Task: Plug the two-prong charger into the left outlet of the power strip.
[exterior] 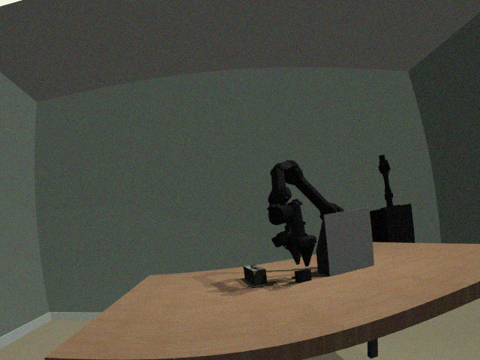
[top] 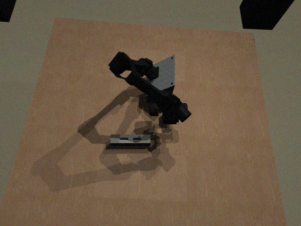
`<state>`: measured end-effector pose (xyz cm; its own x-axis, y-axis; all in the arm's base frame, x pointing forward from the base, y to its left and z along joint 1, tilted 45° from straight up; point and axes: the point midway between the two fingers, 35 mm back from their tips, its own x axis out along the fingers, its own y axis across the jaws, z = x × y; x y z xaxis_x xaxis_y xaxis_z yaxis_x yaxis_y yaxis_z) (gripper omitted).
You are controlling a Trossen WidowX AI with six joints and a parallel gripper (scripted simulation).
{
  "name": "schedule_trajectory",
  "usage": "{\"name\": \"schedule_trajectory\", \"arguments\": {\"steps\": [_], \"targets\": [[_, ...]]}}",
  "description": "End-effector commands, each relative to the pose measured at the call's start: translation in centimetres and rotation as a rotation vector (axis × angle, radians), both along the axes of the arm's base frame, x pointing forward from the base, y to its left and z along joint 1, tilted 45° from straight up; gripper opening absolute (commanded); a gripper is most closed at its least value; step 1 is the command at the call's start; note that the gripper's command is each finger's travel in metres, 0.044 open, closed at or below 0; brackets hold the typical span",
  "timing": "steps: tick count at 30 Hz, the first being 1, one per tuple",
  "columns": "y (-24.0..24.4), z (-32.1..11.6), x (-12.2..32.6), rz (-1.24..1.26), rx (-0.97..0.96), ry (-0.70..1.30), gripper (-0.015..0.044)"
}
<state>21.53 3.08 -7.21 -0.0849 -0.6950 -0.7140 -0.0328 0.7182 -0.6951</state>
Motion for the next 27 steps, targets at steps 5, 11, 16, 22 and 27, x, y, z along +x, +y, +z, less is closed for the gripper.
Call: {"name": "schedule_trajectory", "arguments": {"steps": [5,11,16,22,27], "targets": [[-0.7,-0.7,-0.1,0.006,-0.004,0.003,0.0440],[-1.4,-1.4,-0.1,0.006,-0.004,0.003,0.0440],[-2.0,-2.0,-0.1,0.006,-0.004,0.003,0.0440],[-2.7,-2.7,-0.1,0.006,-0.005,0.003,0.0440],[-3.3,-3.2,-0.2,0.006,-0.006,0.003,0.0440]]}}
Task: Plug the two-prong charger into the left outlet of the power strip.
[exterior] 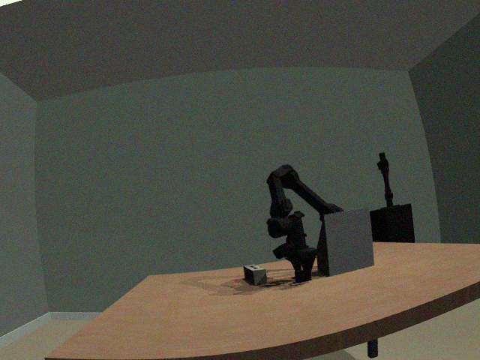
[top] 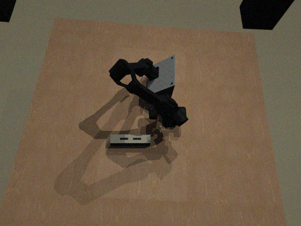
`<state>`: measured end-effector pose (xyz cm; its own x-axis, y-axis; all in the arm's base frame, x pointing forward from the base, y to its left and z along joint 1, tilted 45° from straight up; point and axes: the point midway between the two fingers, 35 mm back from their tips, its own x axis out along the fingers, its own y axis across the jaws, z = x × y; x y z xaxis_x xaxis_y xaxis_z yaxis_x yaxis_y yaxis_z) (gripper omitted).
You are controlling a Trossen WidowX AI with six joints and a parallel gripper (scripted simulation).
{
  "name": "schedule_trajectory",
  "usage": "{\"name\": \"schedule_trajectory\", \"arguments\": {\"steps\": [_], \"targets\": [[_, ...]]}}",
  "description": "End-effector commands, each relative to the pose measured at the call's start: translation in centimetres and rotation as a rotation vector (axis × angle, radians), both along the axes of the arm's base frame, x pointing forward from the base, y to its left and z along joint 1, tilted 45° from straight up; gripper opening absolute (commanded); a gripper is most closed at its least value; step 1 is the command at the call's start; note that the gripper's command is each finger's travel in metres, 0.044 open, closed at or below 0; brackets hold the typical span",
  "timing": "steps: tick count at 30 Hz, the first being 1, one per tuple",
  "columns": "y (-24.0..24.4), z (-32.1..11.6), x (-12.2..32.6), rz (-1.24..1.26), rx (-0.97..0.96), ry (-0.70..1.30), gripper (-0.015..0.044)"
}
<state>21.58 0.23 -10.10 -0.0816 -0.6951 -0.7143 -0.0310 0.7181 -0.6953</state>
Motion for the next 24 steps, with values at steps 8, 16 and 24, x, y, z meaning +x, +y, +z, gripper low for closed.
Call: {"name": "schedule_trajectory", "arguments": {"steps": [8,16,24], "targets": [[-0.43,-0.37,-0.08,-0.001,-0.001,0.001,0.0335],[-0.43,-0.37,-0.08,-0.001,-0.001,0.001,0.0145],[-0.26,-0.22,-0.06,-0.001,-0.001,0.001,0.0052]]}}
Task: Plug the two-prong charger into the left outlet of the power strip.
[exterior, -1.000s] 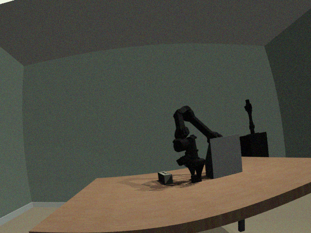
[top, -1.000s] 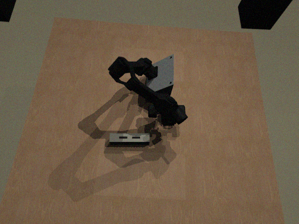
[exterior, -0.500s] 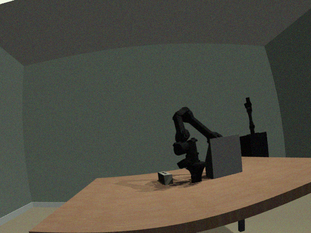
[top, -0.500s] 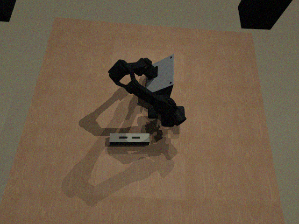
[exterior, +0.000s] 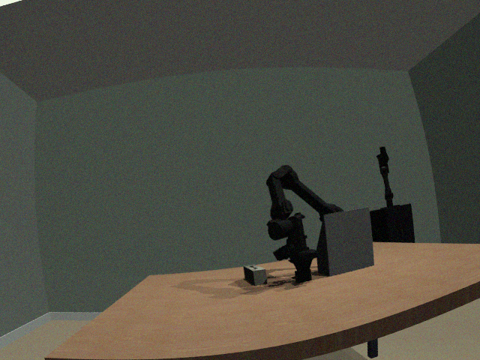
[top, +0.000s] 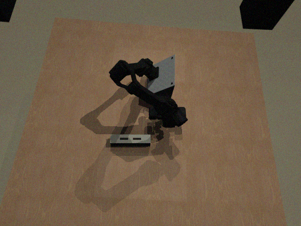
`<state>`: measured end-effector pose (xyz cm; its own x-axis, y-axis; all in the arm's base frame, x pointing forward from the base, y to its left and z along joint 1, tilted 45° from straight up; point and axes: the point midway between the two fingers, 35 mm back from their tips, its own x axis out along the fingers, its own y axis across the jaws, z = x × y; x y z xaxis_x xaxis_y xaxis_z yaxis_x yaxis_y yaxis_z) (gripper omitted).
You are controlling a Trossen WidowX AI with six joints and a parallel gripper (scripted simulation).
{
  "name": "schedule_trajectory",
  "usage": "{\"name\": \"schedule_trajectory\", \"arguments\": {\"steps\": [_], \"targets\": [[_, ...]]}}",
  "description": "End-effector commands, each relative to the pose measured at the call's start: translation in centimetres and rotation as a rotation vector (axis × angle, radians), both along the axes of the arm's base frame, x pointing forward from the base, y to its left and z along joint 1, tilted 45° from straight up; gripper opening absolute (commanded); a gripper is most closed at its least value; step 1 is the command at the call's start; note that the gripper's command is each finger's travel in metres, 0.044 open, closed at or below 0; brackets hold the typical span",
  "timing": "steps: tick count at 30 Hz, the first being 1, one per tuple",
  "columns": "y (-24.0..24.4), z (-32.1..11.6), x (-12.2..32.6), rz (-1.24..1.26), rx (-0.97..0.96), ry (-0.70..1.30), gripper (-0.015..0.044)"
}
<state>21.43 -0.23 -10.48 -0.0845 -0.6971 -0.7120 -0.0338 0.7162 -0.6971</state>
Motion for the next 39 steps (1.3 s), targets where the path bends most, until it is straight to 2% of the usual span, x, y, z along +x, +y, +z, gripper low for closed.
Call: {"name": "schedule_trajectory", "arguments": {"steps": [1,2,15,39], "targets": [[0.4,0.3,0.1,0.000,0.002,-0.003,0.0026],[0.6,0.5,0.1,0.000,0.002,-0.002,0.0000],[3.8,4.0,-0.9,0.005,-0.001,0.004,0.0000],[0.3,5.8,0.8,0.010,0.028,0.002,0.0000]]}}
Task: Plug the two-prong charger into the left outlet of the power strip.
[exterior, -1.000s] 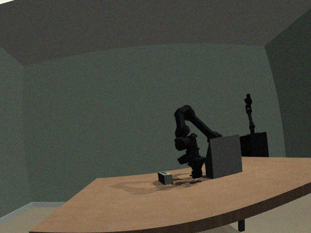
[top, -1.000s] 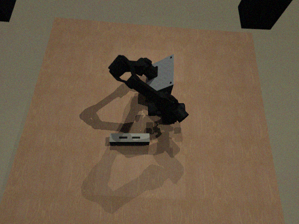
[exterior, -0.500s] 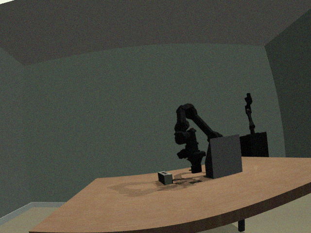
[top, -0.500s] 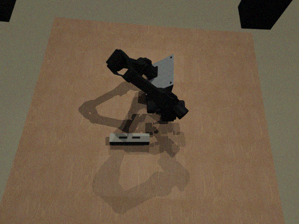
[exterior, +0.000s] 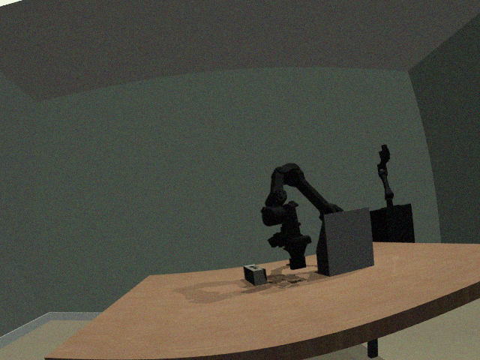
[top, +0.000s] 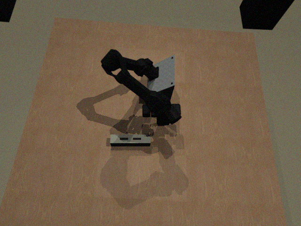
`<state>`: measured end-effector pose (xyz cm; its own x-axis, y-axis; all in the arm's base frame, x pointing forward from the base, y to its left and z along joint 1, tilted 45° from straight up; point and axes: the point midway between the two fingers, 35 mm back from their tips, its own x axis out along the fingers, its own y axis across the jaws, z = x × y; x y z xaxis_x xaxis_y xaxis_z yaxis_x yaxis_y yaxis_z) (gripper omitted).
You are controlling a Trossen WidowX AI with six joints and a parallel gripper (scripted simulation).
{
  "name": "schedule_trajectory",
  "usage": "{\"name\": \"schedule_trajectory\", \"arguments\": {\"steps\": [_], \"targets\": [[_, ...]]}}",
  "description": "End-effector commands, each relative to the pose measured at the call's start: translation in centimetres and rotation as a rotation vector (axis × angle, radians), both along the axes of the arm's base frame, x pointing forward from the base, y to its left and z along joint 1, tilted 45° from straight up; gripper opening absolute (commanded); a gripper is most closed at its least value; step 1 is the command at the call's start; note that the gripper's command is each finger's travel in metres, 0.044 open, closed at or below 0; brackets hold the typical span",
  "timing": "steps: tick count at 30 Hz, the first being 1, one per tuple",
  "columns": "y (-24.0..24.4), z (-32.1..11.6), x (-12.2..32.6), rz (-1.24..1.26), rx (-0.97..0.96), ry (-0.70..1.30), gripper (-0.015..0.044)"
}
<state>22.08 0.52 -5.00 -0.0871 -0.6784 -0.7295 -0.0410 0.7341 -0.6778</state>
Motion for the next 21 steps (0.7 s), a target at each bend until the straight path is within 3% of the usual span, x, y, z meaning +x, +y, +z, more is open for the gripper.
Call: {"name": "schedule_trajectory", "arguments": {"steps": [1,21], "targets": [[-0.6,0.4,0.2,0.006,0.003,-0.006,0.0000],[-4.3,2.3,1.1,0.007,0.007,-0.011,0.0000]]}}
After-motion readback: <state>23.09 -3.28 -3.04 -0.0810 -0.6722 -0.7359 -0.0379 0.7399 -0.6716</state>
